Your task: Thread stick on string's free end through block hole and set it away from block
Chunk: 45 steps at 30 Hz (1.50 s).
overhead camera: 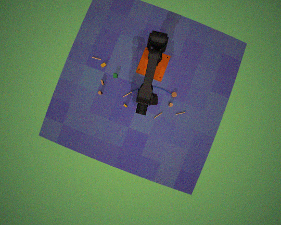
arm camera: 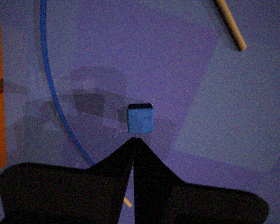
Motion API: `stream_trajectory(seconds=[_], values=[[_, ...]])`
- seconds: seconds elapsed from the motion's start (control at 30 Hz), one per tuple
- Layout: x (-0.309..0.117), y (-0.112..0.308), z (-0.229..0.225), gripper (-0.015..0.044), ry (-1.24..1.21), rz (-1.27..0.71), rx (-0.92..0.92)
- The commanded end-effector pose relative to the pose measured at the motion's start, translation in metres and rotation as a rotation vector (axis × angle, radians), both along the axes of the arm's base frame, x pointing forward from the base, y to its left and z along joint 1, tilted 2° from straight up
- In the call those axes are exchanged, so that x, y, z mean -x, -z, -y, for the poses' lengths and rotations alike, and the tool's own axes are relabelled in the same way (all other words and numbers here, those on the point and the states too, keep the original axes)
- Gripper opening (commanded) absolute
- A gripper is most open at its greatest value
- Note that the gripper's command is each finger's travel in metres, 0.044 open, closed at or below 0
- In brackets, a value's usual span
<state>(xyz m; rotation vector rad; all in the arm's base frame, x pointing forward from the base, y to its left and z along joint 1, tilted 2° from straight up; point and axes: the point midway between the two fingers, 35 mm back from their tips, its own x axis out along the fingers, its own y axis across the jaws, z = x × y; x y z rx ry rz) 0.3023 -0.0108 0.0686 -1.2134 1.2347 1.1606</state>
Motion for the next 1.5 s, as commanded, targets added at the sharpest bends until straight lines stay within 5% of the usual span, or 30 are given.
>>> stream_trajectory(seconds=[0.0, 0.37, 0.7, 1.1, 1.2, 1.47], values=[[0.000, 0.000, 0.000, 0.0000, 0.000, 0.000, 0.000], [0.000, 0.000, 0.000, 0.0237, 0.000, 0.000, 0.000], [0.000, 0.000, 0.000, 0.0001, 0.000, 0.000, 0.000], [0.000, 0.000, 0.000, 0.0000, 0.000, 0.000, 0.000], [0.001, 0.000, 0.009, 0.0079, 0.178, 0.005, -0.002], [0.013, -0.002, 0.054, 0.0289, 1.131, 0.033, -0.013]])
